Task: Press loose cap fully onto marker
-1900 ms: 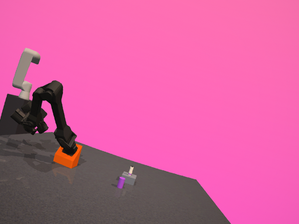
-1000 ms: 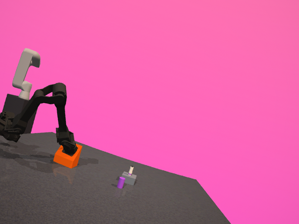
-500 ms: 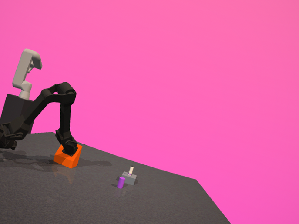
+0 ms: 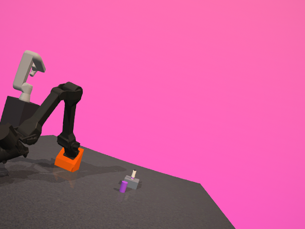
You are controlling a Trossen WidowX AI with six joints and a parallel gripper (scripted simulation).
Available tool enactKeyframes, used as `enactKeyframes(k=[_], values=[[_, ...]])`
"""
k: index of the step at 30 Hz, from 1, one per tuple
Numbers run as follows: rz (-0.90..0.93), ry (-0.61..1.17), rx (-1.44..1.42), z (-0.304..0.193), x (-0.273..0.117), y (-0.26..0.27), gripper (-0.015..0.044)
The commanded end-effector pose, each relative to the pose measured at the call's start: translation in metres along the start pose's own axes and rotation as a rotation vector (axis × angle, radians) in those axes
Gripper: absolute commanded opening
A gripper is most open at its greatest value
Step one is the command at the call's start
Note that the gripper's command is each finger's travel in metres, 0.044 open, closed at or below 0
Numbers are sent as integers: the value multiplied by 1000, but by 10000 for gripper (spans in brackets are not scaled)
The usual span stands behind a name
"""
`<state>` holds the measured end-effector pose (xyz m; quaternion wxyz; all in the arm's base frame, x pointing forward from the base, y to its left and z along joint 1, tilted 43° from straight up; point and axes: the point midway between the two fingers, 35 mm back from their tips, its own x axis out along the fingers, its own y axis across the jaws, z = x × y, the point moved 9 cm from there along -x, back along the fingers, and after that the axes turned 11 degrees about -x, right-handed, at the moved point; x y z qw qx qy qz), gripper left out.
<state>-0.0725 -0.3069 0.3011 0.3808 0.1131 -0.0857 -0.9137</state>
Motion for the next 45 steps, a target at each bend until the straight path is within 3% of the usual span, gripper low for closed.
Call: enactKeyframes(k=[1, 10, 18, 26, 32, 45], values=[[147, 25, -74, -2, -24, 29, 242], [525, 168, -92, -11, -103, 94, 242], [664, 382, 25, -19, -153, 121, 242], [691, 686, 114, -42, -213, 140, 242], [668, 872, -13, -86, -277, 145, 242], [698, 952, -534, -173, -422, 81, 242]])
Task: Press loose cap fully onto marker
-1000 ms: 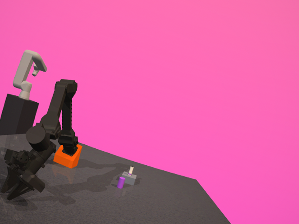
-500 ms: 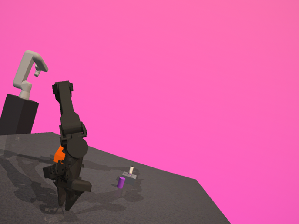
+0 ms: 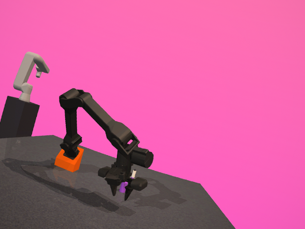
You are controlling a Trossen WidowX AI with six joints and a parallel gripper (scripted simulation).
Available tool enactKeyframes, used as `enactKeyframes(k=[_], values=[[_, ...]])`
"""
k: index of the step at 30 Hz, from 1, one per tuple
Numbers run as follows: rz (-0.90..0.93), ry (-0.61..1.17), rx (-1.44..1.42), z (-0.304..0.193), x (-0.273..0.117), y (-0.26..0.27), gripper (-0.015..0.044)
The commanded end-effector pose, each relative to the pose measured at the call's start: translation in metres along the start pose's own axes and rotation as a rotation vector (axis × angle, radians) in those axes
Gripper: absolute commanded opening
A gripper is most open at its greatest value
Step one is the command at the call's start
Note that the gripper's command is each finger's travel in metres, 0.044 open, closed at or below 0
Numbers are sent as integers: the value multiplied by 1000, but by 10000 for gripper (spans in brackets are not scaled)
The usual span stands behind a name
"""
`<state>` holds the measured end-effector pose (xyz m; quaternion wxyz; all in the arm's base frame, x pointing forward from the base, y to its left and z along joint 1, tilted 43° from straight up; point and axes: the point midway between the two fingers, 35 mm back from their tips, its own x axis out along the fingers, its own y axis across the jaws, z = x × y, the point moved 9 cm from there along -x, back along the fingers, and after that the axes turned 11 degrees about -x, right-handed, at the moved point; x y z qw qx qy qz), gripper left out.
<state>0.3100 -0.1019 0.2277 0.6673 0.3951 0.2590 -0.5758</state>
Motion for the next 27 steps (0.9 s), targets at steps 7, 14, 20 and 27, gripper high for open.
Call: enactKeyframes(k=[7, 14, 20, 27], values=[[-138, -16, -314, -143, -31, 2, 242], [-160, -108, -479, -203, -55, -19, 242], [-160, -109, -479, -198, -22, -23, 242], [-160, -109, -479, -195, -7, -25, 242]])
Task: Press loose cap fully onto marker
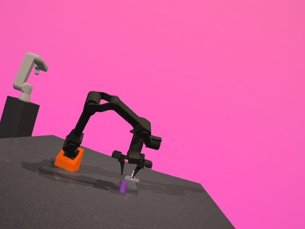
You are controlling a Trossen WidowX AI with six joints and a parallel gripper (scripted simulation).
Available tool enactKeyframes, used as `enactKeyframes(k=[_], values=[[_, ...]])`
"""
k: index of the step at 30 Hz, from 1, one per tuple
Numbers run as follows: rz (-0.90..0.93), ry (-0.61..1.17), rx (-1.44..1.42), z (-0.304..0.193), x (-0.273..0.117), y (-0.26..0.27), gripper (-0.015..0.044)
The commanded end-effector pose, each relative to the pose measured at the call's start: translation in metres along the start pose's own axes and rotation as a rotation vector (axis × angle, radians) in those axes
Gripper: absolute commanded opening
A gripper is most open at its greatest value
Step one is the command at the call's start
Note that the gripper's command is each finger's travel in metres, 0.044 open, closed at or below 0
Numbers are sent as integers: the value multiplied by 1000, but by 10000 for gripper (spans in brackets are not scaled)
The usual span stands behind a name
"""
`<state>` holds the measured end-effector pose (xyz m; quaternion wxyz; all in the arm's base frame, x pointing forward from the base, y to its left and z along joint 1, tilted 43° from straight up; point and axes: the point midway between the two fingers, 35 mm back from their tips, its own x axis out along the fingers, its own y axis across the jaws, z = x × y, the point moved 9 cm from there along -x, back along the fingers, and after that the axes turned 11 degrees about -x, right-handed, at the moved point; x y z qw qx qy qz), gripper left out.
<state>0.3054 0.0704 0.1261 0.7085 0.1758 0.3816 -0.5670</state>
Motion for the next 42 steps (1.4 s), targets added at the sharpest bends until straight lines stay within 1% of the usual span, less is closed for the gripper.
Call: enactKeyframes(k=[1, 38, 42], values=[[-8, -3, -3, 1, 11, -1, 242], [-8, -6, -3, 2, 64, -2, 242], [-8, -6, -3, 2, 64, -2, 137]])
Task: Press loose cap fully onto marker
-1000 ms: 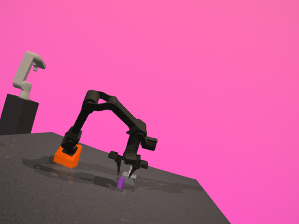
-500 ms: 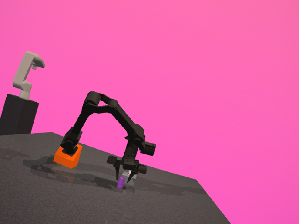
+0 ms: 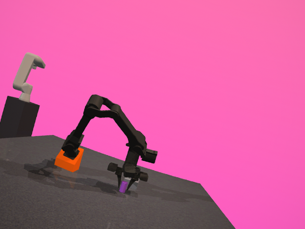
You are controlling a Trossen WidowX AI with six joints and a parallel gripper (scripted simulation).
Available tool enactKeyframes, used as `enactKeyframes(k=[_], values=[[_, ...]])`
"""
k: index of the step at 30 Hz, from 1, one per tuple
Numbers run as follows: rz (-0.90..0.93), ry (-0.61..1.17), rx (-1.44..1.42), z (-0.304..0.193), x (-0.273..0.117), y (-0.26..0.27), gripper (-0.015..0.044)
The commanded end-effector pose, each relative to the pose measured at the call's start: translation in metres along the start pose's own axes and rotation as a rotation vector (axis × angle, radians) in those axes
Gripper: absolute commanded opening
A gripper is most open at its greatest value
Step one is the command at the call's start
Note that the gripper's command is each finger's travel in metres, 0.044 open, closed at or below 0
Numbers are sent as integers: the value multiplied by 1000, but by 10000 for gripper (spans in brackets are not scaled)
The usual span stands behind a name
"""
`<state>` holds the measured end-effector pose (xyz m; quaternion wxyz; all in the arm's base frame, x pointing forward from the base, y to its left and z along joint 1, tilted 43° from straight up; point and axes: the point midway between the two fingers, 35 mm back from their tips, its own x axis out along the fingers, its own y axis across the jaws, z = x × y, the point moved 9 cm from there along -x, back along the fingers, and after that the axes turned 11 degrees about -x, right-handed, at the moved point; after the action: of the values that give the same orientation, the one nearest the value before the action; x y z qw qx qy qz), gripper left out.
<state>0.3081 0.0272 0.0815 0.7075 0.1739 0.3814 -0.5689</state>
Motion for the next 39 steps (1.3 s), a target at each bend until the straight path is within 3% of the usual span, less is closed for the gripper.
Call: enactKeyframes(k=[1, 9, 12, 39], values=[[-3, -3, -2, 1, 2, 0, 130], [-3, -3, -2, 1, 2, 0, 77], [-3, -3, -2, 1, -3, 0, 0], [9, 4, -10, -16, -69, 13, 0]])
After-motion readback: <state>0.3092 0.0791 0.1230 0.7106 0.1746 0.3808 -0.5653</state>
